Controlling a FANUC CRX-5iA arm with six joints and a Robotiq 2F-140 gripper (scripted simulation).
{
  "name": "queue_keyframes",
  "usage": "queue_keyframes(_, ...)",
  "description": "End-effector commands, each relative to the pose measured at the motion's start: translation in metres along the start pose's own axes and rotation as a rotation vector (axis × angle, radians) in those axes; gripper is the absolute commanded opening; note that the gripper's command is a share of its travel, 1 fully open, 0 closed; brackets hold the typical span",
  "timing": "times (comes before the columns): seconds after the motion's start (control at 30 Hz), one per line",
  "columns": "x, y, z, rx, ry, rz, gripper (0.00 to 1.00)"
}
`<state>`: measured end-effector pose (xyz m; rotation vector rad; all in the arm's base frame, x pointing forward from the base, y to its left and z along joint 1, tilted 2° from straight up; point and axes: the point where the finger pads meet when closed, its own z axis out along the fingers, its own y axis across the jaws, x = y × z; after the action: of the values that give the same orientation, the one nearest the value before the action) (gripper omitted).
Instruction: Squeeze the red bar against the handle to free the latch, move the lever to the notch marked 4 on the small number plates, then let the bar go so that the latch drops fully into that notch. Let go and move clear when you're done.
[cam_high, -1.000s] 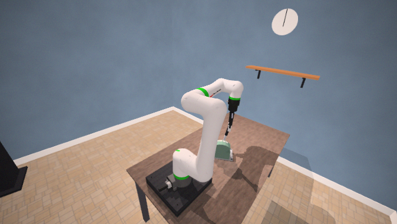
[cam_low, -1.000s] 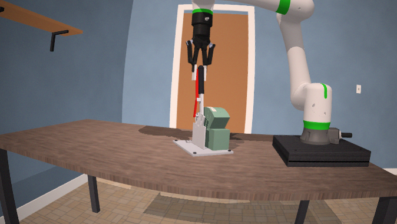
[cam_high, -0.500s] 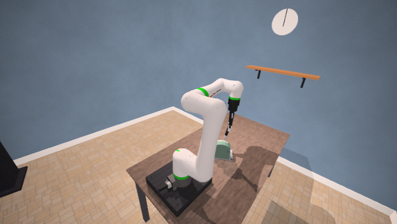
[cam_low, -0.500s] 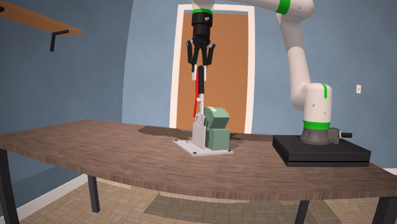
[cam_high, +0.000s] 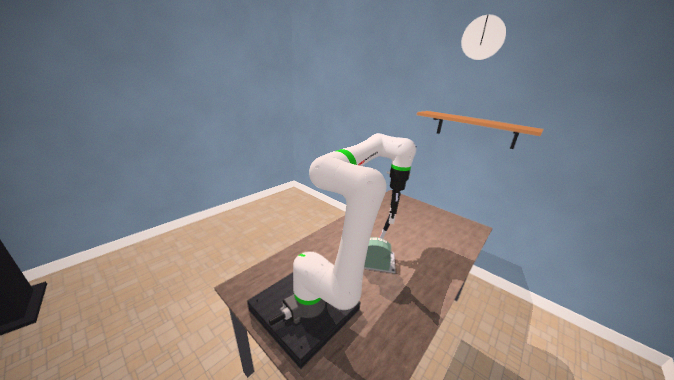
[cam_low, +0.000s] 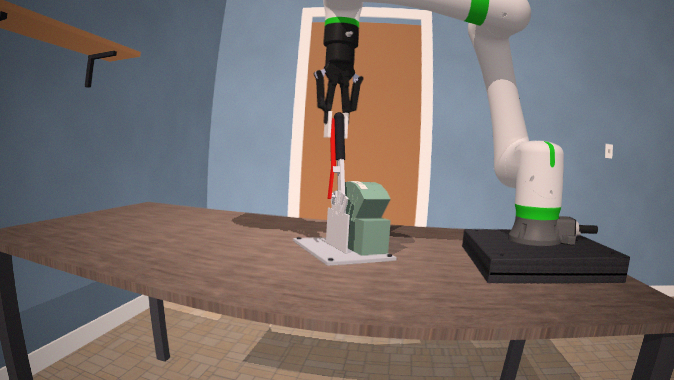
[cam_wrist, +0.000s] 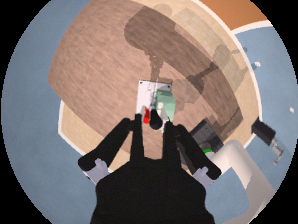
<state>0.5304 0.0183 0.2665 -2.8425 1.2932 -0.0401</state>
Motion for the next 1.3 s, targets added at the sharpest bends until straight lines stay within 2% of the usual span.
queue_keyframes(0.0,0.001,0.0,0.0,0.0,0.0,0.0,0.0)
queue_keyframes(0.5,0.034,0.0,0.011,0.0,0.0,0.0,0.0)
queue_keyframes(1.27,0.044,0.0,0.015,0.0,0.0,0.0,0.0)
